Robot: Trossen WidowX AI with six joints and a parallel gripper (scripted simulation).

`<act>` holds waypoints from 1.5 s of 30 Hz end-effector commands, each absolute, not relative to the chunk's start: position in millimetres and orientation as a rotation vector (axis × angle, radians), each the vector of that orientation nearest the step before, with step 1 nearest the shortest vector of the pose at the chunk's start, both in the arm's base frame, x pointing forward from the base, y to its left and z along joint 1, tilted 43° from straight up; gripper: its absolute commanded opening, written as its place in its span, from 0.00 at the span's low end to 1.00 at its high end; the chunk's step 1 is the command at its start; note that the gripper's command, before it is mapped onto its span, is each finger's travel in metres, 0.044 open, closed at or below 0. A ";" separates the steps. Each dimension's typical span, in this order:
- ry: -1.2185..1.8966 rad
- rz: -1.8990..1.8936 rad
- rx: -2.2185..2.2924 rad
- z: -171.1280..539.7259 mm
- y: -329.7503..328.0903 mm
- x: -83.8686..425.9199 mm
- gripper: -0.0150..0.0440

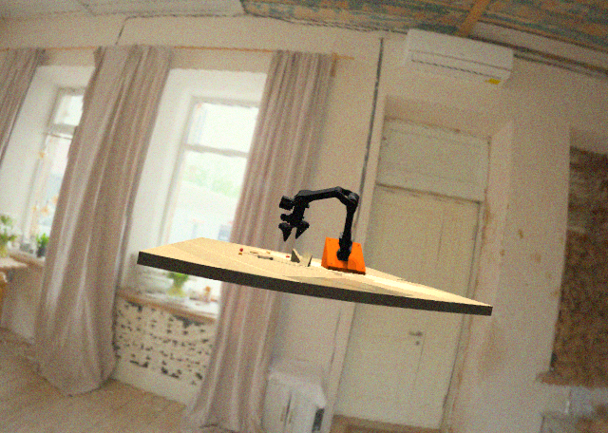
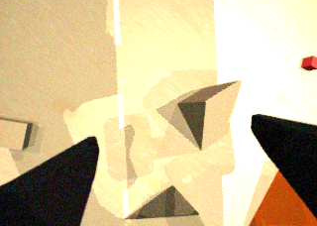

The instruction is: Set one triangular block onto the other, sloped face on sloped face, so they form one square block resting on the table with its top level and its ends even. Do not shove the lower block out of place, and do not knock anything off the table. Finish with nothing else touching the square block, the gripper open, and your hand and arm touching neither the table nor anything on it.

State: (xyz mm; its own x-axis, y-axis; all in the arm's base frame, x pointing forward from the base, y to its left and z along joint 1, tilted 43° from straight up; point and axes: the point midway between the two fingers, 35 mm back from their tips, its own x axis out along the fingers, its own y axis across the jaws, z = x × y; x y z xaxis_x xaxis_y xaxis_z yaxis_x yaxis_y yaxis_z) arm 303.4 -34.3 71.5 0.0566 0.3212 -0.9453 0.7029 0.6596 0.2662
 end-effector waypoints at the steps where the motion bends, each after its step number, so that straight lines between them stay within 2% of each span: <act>1: 1.659 0.016 0.890 33.1 -64.9 260.9 1.00; 6: 1.609 0.231 0.924 20.3 -78.0 240.6 1.00; 45: 1.607 0.229 0.923 -13.2 -51.5 248.9 1.00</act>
